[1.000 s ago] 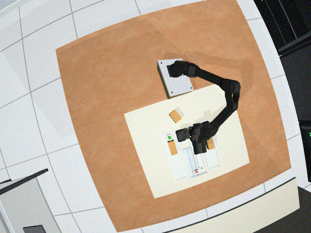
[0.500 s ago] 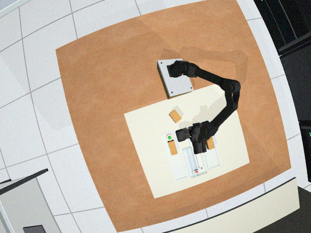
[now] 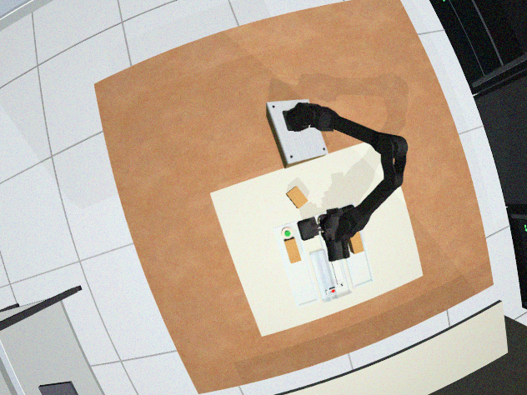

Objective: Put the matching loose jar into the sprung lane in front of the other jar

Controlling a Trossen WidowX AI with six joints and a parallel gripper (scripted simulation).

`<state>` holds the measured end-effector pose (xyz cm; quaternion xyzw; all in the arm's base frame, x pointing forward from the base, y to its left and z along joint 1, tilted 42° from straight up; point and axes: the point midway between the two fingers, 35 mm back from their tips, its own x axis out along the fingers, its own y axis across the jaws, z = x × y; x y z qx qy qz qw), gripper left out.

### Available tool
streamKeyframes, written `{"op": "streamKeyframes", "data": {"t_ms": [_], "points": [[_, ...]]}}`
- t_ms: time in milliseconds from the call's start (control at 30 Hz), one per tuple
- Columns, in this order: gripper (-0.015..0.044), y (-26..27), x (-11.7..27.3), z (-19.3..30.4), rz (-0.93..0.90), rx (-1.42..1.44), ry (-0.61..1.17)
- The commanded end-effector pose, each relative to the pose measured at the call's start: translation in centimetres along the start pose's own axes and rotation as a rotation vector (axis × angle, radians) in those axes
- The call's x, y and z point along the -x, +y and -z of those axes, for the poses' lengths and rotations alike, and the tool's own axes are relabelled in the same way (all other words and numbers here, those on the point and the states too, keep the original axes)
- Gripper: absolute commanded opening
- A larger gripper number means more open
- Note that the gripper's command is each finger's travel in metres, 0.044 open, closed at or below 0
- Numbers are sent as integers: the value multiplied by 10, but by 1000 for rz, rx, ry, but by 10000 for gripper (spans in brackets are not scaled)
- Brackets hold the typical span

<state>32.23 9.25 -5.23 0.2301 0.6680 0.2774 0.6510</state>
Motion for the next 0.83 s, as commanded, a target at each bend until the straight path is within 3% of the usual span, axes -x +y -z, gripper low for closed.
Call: {"op": "streamKeyframes", "data": {"t_ms": [0, 367, 800], "points": [[306, 0, 7, -1, 0, 3, -1], [306, 0, 20, 2, 0, 3, -1], [306, -1, 20, 43, 0, 1, 1]]}}
